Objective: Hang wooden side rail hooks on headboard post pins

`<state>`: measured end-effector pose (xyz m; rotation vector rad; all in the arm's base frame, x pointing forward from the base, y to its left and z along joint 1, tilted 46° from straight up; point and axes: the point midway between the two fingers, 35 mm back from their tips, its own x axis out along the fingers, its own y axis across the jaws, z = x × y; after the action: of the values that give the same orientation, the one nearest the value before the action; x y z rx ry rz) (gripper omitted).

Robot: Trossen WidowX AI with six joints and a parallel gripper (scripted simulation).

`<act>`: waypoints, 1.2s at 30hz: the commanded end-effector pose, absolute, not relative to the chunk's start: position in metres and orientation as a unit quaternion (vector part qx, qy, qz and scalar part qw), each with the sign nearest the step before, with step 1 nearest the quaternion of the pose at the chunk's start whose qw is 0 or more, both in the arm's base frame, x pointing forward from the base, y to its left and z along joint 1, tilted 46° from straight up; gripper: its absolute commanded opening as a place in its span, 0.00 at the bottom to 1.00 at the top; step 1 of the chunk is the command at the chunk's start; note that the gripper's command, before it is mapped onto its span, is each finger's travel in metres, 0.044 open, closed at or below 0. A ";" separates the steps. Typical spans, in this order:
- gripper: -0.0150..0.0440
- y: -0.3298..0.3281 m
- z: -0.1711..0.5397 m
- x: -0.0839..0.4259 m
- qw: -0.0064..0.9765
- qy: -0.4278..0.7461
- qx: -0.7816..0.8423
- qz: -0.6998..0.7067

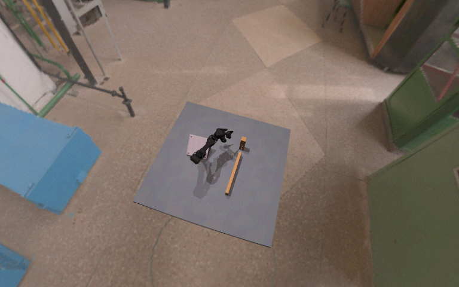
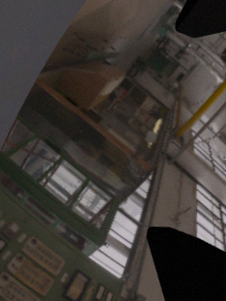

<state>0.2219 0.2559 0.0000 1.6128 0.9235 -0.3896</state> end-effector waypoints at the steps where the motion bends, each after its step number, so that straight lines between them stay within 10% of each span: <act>1: 0.98 0.257 0.001 0.222 0.582 0.395 0.691 -0.167; 24: 1.00 0.179 -0.040 0.257 0.920 0.330 0.211 0.025; 36: 1.00 0.114 -0.046 0.259 0.938 0.261 -0.212 0.079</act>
<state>0.2615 0.1630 -0.0433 0.1827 0.6269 0.1096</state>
